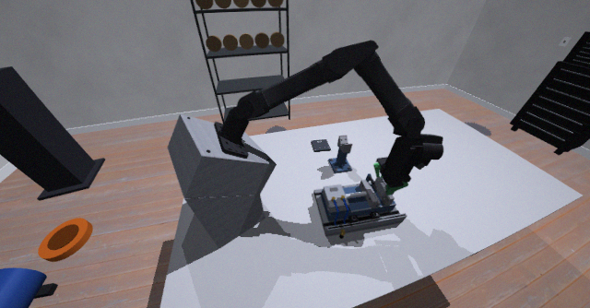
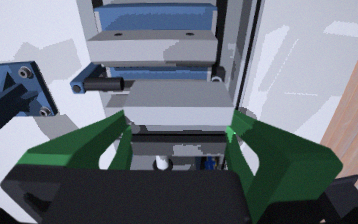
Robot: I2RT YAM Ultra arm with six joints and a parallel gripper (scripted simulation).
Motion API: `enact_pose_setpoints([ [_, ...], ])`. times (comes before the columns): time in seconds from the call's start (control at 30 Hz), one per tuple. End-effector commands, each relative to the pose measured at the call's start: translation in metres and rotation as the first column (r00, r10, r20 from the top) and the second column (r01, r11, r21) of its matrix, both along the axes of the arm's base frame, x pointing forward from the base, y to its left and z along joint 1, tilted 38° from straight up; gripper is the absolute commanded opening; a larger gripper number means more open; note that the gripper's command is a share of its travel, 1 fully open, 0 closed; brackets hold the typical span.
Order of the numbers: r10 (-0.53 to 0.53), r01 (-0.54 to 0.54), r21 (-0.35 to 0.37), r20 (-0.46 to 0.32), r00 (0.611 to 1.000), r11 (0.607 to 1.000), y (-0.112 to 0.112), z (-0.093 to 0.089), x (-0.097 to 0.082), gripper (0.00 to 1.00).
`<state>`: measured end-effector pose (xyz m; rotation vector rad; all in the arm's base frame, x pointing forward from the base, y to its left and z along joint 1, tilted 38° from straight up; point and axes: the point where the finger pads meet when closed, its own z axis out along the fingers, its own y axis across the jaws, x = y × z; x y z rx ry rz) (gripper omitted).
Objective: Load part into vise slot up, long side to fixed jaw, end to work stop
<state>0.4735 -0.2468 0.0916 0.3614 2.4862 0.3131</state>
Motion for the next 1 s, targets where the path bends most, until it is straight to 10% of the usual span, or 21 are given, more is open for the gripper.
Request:
enact_pose_setpoints([
  [0.0,-0.014,0.014,-0.010,0.016,1.000,1.000,-0.0020,0.0100,-0.0035,0.00],
  [0.97,-0.017,0.018,-0.021,0.033,0.999,1.000,-0.0069,0.0188,-0.0009,0.00],
])
